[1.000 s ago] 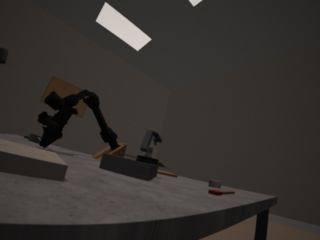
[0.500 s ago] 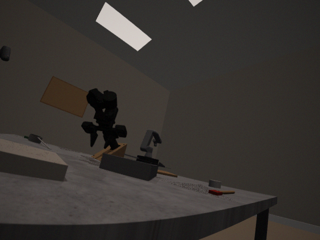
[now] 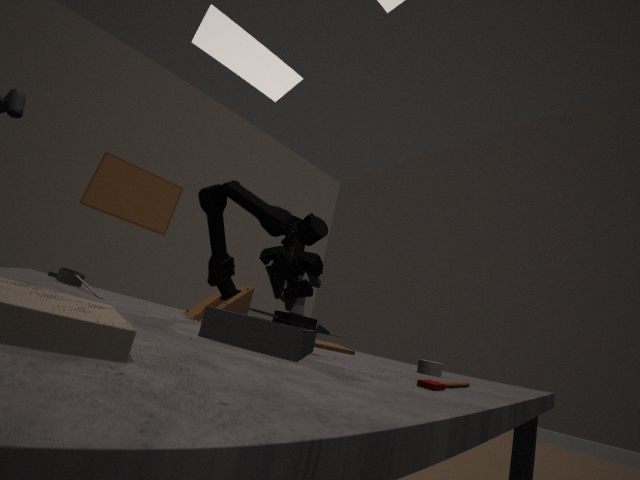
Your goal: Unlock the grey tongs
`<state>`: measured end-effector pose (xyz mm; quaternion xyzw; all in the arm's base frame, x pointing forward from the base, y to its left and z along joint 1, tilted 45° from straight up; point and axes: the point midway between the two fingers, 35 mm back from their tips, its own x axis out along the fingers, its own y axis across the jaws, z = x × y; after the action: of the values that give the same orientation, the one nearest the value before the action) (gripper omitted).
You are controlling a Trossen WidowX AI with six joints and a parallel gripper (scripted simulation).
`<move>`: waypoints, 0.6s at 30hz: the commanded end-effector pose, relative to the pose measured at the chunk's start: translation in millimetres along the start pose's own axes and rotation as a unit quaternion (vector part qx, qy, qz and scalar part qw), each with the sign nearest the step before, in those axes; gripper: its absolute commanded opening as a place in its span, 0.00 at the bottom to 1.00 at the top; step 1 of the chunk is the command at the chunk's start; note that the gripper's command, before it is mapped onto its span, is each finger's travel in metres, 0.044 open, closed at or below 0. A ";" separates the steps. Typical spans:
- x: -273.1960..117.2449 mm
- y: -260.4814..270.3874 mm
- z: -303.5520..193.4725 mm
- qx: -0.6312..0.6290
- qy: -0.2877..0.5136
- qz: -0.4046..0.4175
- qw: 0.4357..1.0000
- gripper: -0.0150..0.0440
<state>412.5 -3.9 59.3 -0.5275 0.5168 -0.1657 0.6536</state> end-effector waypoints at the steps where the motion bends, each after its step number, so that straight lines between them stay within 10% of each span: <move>1: -7.4 26.6 4.8 -0.092 -0.001 -0.013 0.996 0.69; 18: -19.3 65.1 -0.5 -0.251 0.025 -0.057 0.966 0.69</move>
<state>385.0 34.7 13.3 -0.6971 0.5276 -0.0815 0.4785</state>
